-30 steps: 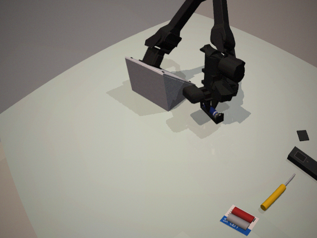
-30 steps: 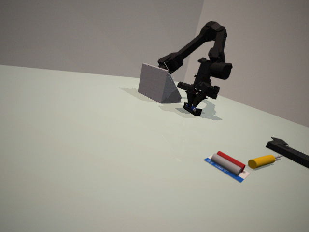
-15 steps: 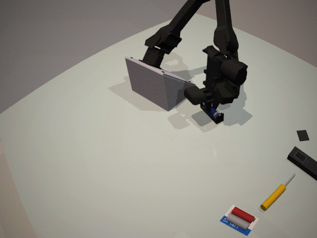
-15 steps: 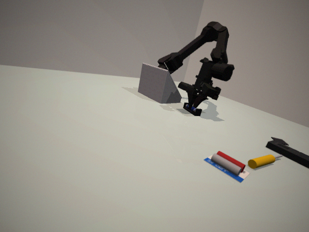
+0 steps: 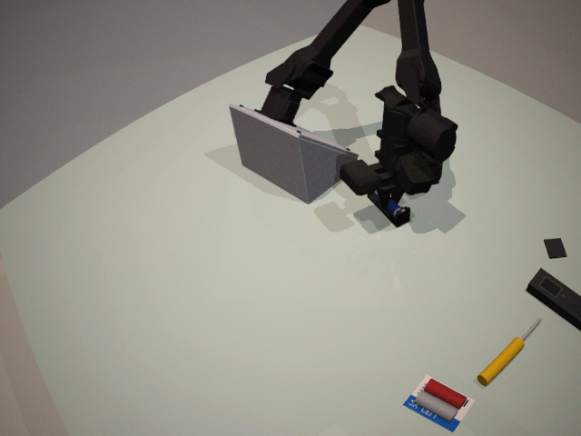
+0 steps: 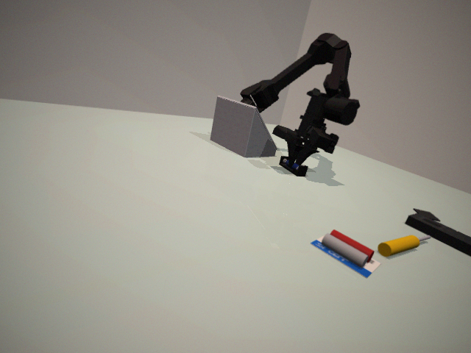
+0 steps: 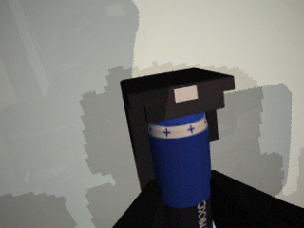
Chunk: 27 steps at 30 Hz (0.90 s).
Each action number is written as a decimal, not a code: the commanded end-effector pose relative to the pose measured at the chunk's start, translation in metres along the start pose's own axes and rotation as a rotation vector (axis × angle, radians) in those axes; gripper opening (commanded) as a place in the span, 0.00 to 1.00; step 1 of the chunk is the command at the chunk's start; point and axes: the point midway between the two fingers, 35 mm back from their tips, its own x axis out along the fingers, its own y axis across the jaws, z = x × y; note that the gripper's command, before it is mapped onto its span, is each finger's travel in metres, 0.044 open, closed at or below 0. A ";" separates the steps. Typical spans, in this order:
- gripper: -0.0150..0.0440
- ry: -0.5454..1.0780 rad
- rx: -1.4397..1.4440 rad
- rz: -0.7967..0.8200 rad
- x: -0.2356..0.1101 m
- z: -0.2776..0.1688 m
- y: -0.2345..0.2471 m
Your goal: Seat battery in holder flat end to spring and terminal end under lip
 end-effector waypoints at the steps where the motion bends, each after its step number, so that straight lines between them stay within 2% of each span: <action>1: 0.35 -0.003 -0.008 0.000 0.000 0.003 0.001; 8: 0.35 -0.003 -0.008 0.000 0.000 0.003 0.001; 12: 0.53 -0.003 -0.008 0.000 0.000 0.003 0.001; 26: 0.53 -0.001 -0.001 0.000 -0.015 0.002 -0.002; 27: 0.57 0.002 0.007 0.003 -0.014 0.001 -0.002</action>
